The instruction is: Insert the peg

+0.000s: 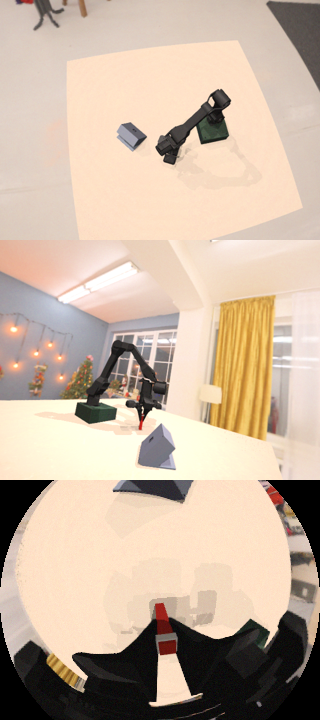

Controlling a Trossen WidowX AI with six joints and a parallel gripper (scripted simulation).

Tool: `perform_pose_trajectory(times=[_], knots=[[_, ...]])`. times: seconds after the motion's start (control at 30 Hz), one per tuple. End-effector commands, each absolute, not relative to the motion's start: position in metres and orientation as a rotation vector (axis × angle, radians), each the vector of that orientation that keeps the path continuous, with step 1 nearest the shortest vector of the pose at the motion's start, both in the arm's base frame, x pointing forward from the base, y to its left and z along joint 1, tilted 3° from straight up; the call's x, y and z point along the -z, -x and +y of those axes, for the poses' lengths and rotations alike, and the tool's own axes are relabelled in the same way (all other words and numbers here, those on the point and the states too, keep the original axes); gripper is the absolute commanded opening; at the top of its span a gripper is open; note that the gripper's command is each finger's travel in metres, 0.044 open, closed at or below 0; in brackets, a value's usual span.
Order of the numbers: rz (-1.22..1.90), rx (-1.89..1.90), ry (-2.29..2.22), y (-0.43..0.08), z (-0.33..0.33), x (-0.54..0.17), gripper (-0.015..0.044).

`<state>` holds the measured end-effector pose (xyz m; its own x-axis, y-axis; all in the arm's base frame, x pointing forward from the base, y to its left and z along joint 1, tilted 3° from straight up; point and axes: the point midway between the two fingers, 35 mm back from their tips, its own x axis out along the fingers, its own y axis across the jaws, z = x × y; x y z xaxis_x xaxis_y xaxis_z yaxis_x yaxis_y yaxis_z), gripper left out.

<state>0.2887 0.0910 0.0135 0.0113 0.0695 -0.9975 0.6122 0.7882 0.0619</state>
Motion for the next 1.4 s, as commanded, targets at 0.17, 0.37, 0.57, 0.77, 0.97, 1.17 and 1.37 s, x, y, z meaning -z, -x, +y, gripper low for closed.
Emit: perform_pose_trajectory(times=[0.17, 0.37, 0.57, 0.77, 0.97, 1.17, 1.37], knots=[[1.518, 0.462, -0.572, -0.291, 0.09, -0.04, 0.0], [1.516, 0.465, -0.571, -0.29, 0.088, -0.07, 0.0], [1.516, 0.466, -0.571, -0.288, 0.087, -0.093, 0.0], [1.514, 0.474, -0.59, -0.288, 0.086, -0.093, 0.0], [1.506, 0.501, -0.657, -0.292, 0.082, -0.091, 0.0], [1.497, 0.529, -0.727, -0.296, 0.077, -0.089, 0.0], [1.487, 0.557, -0.796, -0.3, 0.072, -0.087, 0.0]])
